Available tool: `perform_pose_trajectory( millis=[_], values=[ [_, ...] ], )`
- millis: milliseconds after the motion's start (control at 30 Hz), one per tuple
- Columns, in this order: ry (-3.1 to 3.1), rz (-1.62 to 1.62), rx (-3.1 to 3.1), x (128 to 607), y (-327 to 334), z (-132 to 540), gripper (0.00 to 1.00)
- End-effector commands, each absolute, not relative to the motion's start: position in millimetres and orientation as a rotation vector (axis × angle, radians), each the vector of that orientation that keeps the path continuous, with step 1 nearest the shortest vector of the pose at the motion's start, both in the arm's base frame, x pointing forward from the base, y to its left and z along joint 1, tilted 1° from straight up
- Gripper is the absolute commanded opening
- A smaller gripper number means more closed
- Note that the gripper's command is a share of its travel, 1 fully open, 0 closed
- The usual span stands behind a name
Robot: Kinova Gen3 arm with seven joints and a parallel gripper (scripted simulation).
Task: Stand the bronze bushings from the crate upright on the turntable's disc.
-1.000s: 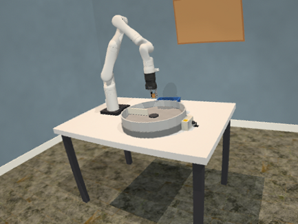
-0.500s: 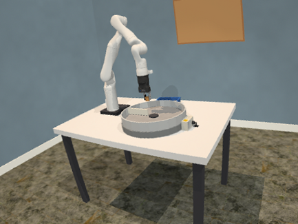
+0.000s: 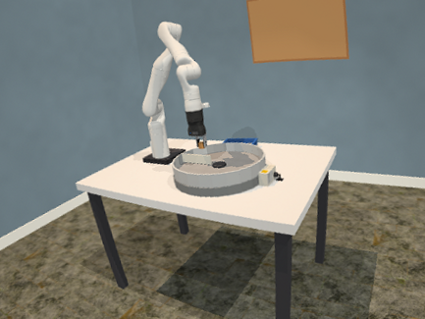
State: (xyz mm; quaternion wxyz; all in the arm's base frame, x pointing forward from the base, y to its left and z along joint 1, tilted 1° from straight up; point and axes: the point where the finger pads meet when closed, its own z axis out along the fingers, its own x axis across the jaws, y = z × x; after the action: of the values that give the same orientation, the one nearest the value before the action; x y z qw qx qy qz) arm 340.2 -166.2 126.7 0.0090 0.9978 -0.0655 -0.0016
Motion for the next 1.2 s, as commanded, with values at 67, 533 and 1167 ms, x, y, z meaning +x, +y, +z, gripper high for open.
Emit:
perform_pose_trajectory(
  millis=[67,533,1167],
  values=[
    [-0.247,-0.009,3.111,334,-195,126,0.00],
    [-0.247,-0.009,3.111,327,-228,127,0.00],
    [-0.247,-0.009,3.111,325,-235,127,0.00]
  ],
)
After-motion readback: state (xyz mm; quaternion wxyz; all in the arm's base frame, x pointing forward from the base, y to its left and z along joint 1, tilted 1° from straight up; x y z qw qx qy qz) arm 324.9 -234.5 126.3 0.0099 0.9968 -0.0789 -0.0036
